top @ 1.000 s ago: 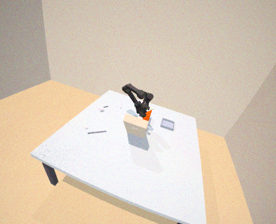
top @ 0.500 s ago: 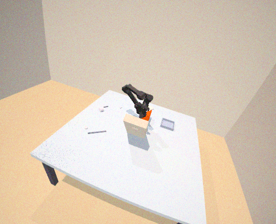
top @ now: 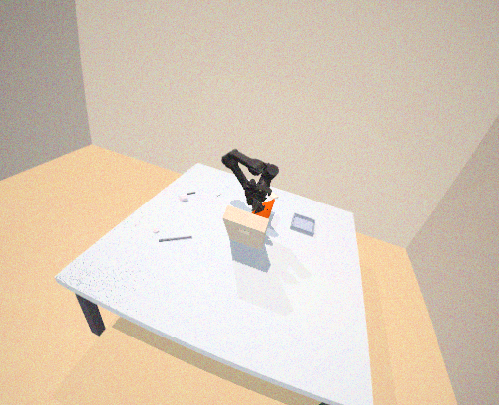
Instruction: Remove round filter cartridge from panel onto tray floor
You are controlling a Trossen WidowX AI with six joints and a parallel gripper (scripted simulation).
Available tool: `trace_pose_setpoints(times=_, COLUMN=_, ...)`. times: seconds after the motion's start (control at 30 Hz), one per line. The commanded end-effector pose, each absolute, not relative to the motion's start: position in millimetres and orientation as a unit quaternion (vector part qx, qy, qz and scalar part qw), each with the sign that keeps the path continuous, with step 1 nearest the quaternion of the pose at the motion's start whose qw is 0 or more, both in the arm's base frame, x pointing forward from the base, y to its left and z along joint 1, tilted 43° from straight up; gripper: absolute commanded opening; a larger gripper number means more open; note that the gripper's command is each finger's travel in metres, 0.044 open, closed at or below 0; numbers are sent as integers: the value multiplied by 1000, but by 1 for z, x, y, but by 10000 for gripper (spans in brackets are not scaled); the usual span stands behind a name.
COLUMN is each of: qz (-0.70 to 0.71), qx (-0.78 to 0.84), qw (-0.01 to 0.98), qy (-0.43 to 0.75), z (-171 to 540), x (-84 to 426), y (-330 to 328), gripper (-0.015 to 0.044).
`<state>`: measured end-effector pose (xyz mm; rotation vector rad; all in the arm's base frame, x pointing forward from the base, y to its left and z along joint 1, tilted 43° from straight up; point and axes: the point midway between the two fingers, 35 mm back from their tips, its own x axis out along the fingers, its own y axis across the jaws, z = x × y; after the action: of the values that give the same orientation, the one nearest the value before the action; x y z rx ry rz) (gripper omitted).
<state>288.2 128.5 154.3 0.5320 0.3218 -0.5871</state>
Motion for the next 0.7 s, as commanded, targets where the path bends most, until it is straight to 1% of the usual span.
trace_pose_setpoints(times=0.0, qz=-284, qx=259, qw=910, qy=154, z=171, x=300, y=140, gripper=112)
trace_pose_setpoints(times=0.07, qz=-284, qx=259, qw=910, qy=154, z=171, x=300, y=140, gripper=112)
trace_pose_setpoints(times=0.47, qz=-282, qx=267, qw=909, qy=153, z=227, x=301, y=192, gripper=427)
trace_pose_setpoints(times=0.53, qz=-284, qx=227, qw=915, qy=173, z=220, x=300, y=188, gripper=374)
trace_pose_setpoints(times=0.6, qz=-285, qx=117, qw=923, qy=232, z=200, x=295, y=175, gripper=322)
trace_pose_setpoints(times=0.63, qz=-282, qx=56, qw=921, qy=265, z=190, x=292, y=167, gripper=305)
trace_pose_setpoints(times=0.67, qz=-277, qx=-3, qw=914, qy=298, z=179, x=289, y=160, gripper=305)
